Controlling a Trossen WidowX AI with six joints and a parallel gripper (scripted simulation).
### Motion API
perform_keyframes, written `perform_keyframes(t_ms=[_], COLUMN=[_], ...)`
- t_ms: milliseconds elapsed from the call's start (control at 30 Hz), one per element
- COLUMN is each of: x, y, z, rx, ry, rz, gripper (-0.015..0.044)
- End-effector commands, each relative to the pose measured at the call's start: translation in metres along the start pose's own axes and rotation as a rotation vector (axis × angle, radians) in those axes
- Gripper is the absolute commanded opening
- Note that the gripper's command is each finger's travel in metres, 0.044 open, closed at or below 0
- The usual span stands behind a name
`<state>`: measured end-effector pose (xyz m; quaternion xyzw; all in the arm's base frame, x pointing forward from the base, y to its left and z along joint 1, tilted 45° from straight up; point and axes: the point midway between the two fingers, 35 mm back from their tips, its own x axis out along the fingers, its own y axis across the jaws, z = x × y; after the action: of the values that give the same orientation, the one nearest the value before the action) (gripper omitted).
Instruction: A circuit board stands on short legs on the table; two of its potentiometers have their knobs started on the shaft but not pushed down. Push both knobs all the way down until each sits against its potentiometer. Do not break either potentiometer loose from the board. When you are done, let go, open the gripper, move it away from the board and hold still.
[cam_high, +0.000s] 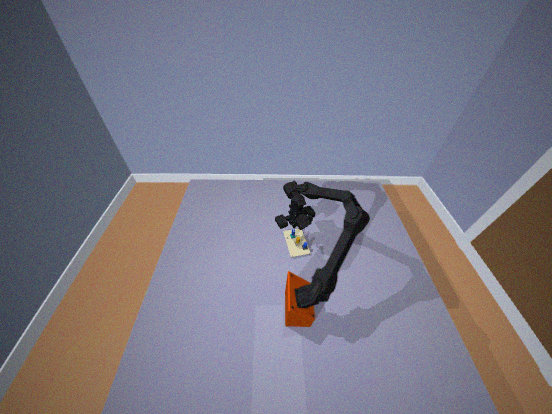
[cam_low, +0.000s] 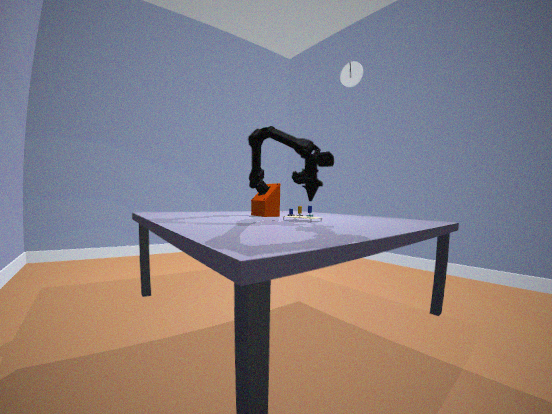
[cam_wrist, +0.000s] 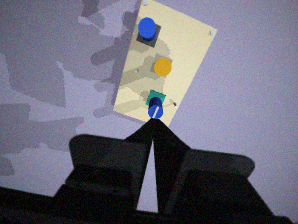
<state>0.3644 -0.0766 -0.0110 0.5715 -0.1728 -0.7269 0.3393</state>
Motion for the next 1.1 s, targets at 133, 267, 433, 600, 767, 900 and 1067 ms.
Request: perform_keyframes(t_ms=[133,267,433,600,767,900,1067], x=[0.015,0.017,0.016,0.016,0.018,0.019,0.02], y=[0.0,0.0,0.0,0.0,0.0,0.0,0.0], z=[0.001,0.001,0.001,0.001,0.001,0.001,0.001], rx=[-0.003,-0.003,-0.003,-0.003,-0.003,-0.003,-0.003], ry=[-0.006,-0.006,-0.006,-0.006,-0.006,-0.006,-0.006], rz=[-0.003,-0.003,-0.003,-0.003,-0.003,-0.002,-0.002], gripper=[0.0,0.0,0.0,0.0,0.0,0.0,0.0])
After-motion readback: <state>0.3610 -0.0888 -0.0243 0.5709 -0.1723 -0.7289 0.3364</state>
